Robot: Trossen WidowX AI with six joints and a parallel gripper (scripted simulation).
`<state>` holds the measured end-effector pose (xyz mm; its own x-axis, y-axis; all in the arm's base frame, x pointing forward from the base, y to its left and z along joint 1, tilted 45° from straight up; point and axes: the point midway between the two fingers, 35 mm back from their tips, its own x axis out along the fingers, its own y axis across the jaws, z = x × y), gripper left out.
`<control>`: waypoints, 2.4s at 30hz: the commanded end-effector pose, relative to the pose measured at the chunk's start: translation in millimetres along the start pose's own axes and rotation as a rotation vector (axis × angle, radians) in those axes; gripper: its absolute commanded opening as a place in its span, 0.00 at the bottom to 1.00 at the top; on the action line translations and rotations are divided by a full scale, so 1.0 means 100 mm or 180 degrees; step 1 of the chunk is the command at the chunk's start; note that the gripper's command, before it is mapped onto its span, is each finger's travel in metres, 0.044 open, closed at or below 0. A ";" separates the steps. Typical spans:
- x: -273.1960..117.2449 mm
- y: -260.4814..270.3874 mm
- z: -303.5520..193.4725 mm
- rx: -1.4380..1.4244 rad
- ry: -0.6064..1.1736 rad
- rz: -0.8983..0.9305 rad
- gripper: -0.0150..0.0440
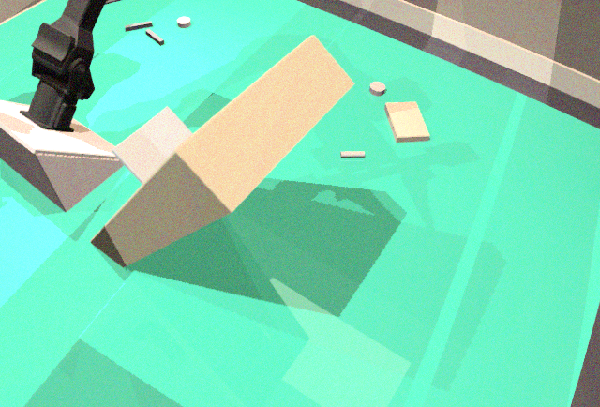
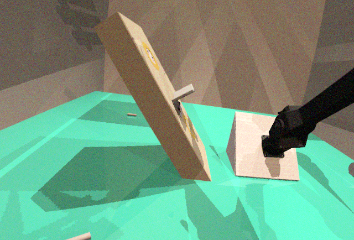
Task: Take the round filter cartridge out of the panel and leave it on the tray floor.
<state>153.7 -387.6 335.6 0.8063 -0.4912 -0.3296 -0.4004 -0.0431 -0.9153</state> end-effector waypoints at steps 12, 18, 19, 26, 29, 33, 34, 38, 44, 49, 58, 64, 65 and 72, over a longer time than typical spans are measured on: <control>0.60 0.68 2.26 -0.0163 -0.2470 -0.0024 0.41; 0.55 0.77 2.60 -0.0156 -0.2829 -0.0062 0.41; 0.55 0.77 2.60 -0.0156 -0.2829 -0.0062 0.41; 0.55 0.77 2.60 -0.0157 -0.2829 -0.0062 0.41; 0.58 0.77 2.62 -0.0160 -0.2830 -0.0057 0.41; 0.62 0.77 2.67 -0.0166 -0.2832 -0.0051 0.41; 0.63 0.78 2.68 -0.0167 -0.2832 -0.0050 0.41; 0.68 0.78 2.73 -0.0170 -0.2833 -0.0047 0.41; 0.74 0.78 2.80 -0.0173 -0.2832 -0.0046 0.41; 0.79 0.78 2.87 -0.0172 -0.2831 -0.0050 0.41; 0.87 0.76 2.99 -0.0163 -0.2828 -0.0066 0.41; 0.90 0.76 3.03 -0.0157 -0.2827 -0.0075 0.41; 0.90 0.76 3.03 -0.0157 -0.2827 -0.0074 0.41; 0.89 0.78 3.04 -0.0158 -0.2828 -0.0074 0.41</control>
<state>327.6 -171.5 167.4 0.8477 0.3662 -0.3838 -0.3747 -0.0989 -0.9219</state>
